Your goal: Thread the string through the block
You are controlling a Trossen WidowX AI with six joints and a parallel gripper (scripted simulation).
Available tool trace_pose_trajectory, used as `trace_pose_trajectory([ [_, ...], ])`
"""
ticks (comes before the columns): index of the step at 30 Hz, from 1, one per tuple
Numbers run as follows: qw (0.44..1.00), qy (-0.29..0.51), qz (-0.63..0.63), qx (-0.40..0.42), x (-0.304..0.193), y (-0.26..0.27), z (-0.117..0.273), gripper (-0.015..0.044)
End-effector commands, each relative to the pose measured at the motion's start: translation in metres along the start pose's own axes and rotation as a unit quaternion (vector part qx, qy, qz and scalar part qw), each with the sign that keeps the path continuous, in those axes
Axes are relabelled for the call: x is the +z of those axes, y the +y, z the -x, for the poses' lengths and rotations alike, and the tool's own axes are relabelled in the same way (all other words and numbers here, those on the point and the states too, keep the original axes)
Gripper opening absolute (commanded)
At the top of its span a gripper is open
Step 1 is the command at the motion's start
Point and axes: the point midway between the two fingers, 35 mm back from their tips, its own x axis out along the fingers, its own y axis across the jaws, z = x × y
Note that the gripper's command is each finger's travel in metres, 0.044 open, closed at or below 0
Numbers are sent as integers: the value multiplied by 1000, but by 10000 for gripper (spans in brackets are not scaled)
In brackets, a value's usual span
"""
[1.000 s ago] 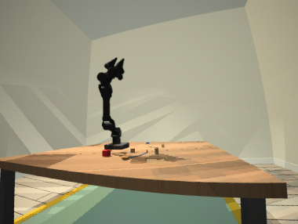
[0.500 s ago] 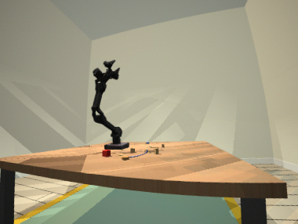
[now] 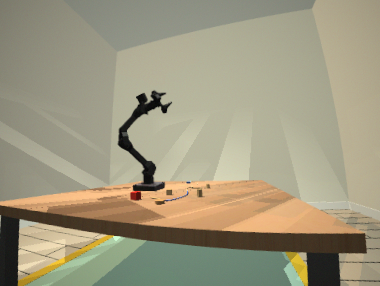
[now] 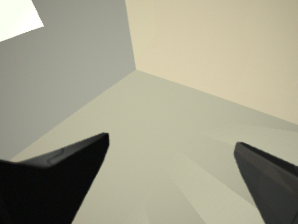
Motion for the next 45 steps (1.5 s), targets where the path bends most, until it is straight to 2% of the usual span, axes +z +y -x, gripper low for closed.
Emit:
trace_pose_trajectory([
  [1, 976, 6, 191, -101, -22, -61, -38, 440],
  [5, 930, 22, 319, -179, -22, -112, -57, 440],
  [11, 828, 69, 470, -297, -4, -194, -70, 440],
  [16, 725, 129, 555, -387, 23, -262, -63, 440],
  [21, 615, 215, 604, -458, 57, -326, -38, 440],
  [28, 481, 349, 612, -521, 100, -401, 17, 440],
  [35, 375, 497, 564, -543, 135, -461, 96, 440],
  [40, 330, 600, 505, -525, 149, -492, 164, 440],
  [45, 315, 691, 439, -480, 150, -511, 234, 440],
])
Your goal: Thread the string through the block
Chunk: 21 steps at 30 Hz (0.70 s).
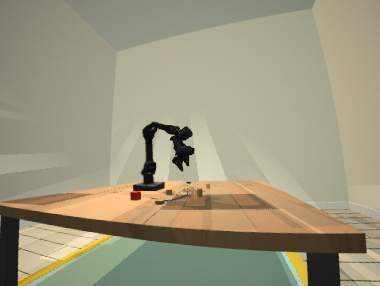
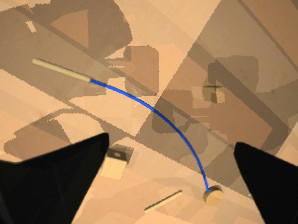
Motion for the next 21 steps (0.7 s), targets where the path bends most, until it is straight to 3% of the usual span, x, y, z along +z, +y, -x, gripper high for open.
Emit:
trace_pose_trajectory([
  [1, 992, 43, 60, 102, -58, 23, -40, 440],
  [5, 981, 50, 90, 165, -92, 41, -56, 440],
  [21, 981, 50, 90, 166, -92, 42, -56, 440],
])
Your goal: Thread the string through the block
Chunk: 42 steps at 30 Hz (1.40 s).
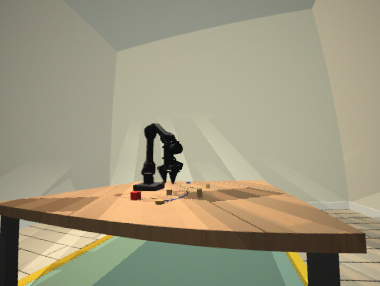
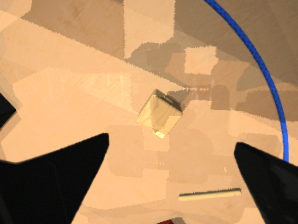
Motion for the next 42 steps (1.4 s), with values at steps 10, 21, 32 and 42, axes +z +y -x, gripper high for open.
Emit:
trace_pose_trajectory([
  [10, 1000, -2, 2, 3, 0, 0, -1, 256],
  [21, 1000, 0, 1, 2, -1, 0, 0, 242],
  [32, 1000, 0, 1, 2, -1, 0, 0, 6],
  [42, 1000, 0, 1, 2, -1, 0, 0, 0],
])
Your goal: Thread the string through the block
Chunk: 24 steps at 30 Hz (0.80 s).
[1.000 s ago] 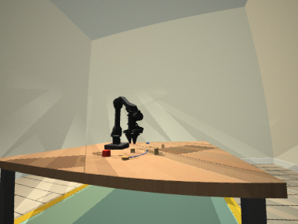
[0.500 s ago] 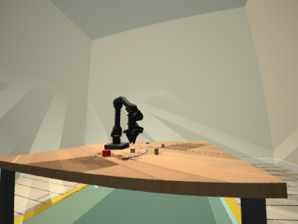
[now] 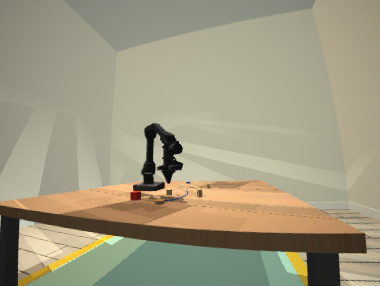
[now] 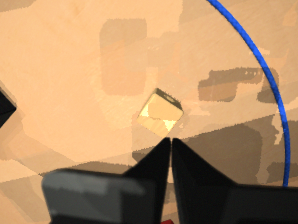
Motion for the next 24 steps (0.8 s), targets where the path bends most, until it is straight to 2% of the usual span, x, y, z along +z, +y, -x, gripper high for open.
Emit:
trace_pose_trajectory([
  [1, 1000, 0, 0, 0, 0, 0, 0, 0],
  [11, 1000, 0, 0, 0, 0, 0, 0, 0],
  [20, 1000, 0, 0, 0, 0, 0, 0, 236],
  [22, 1000, 0, 0, 0, 0, 0, 0, 242],
  [24, 1000, 0, 0, 0, 0, 0, 0, 190],
])
